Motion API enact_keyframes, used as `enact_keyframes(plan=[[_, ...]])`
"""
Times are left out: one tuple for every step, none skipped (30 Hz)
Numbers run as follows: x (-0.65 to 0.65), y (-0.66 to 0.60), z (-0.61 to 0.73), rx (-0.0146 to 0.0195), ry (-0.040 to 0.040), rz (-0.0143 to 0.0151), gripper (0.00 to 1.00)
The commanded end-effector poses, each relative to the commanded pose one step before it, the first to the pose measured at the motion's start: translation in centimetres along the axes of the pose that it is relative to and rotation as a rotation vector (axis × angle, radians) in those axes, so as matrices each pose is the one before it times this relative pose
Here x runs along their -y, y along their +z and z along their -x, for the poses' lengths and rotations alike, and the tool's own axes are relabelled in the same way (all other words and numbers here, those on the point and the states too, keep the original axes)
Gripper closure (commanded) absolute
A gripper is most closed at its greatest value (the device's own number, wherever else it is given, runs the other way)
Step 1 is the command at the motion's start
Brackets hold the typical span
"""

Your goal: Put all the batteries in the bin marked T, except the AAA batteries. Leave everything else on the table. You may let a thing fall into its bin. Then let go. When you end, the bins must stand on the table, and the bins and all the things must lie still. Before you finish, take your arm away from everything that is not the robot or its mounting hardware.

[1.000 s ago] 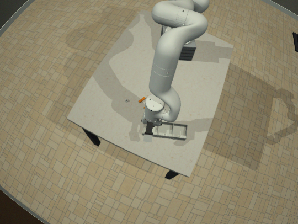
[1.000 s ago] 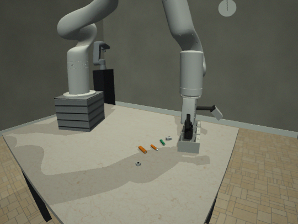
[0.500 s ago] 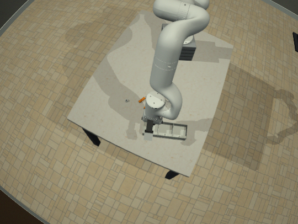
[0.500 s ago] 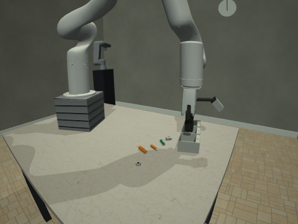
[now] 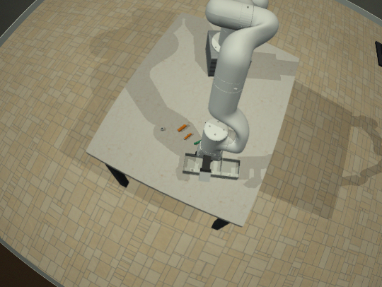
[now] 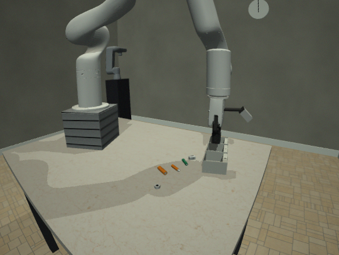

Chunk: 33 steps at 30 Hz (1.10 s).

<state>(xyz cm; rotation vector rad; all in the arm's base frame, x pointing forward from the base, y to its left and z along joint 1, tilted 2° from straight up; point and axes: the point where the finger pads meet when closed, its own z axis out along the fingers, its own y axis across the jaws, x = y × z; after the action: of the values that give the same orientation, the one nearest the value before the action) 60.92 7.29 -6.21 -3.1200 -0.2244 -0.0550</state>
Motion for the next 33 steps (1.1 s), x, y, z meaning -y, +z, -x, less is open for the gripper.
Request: enact_keyframes(plan=[[2.316, -0.090, -0.007, -0.00206, 0.00062, 0.00244, 0.93], [0.400, 0.000, 0.022, 0.00000, 0.00000, -0.00001, 0.93], [0.000, 0.000, 0.000, 0.00000, 0.00000, 0.00000, 0.93], [0.000, 0.000, 0.000, 0.00000, 0.00000, 0.00000, 0.93], [0.001, 0.000, -0.002, 0.00001, 0.00000, 0.00003, 0.93], [0.000, 0.000, 0.000, 0.00000, 0.00000, 0.00001, 0.93], [0.000, 0.000, 0.000, 0.00000, 0.00000, 0.00001, 0.93], [-0.008, 0.001, 0.002, -0.00003, -0.00003, -0.00022, 0.93], [0.003, 0.262, 0.003, 0.00001, 0.00001, 0.00005, 0.93], [0.006, 0.270, -0.004, 0.00002, 0.00003, 0.00019, 0.93], [0.000, 0.267, 0.001, 0.00000, 0.00000, 0.00000, 0.93], [0.000, 0.267, 0.001, 0.00000, 0.00000, 0.00000, 0.93], [0.000, 0.267, 0.000, 0.00000, 0.00000, 0.00000, 0.93], [0.000, 0.267, 0.000, 0.00000, 0.00000, 0.00000, 0.93], [0.000, 0.267, 0.000, 0.00000, 0.00000, 0.00000, 0.93], [0.000, 0.267, 0.000, 0.00000, 0.00000, 0.00000, 0.93], [0.000, 0.267, 0.000, 0.00000, 0.00000, 0.00000, 0.93], [0.000, 0.267, 0.000, 0.00000, 0.00000, 0.00000, 0.93], [0.000, 0.267, 0.000, 0.00000, 0.00000, 0.00000, 0.93], [0.000, 0.000, 0.000, 0.00000, 0.00000, 0.00000, 0.93], [0.000, 0.000, 0.000, 0.00000, 0.00000, 0.00000, 0.93], [0.000, 0.267, 0.000, 0.00000, 0.00000, 0.00000, 0.93], [0.000, 0.267, 0.001, 0.00000, 0.00000, 0.00000, 0.93], [0.000, 0.267, 0.001, 0.00000, 0.00000, 0.00000, 0.93], [0.000, 0.267, 0.000, 0.00000, 0.00000, 0.00000, 0.93], [0.000, 0.267, 0.000, 0.00000, 0.00000, 0.00000, 0.93], [0.000, 0.267, 0.000, 0.00000, 0.00000, 0.00000, 0.93], [0.000, 0.267, 0.000, 0.00000, 0.00000, 0.00000, 0.93], [0.000, 0.267, 0.000, 0.00000, 0.00000, 0.00000, 0.93], [0.000, 0.267, 0.000, 0.00000, 0.00000, 0.00000, 0.93], [0.000, 0.267, 0.000, 0.00000, 0.00000, 0.00000, 0.93], [0.000, 0.267, 0.000, 0.00000, 0.00000, 0.00000, 0.93], [0.000, 0.074, 0.000, 0.00000, 0.00000, 0.00000, 0.93]])
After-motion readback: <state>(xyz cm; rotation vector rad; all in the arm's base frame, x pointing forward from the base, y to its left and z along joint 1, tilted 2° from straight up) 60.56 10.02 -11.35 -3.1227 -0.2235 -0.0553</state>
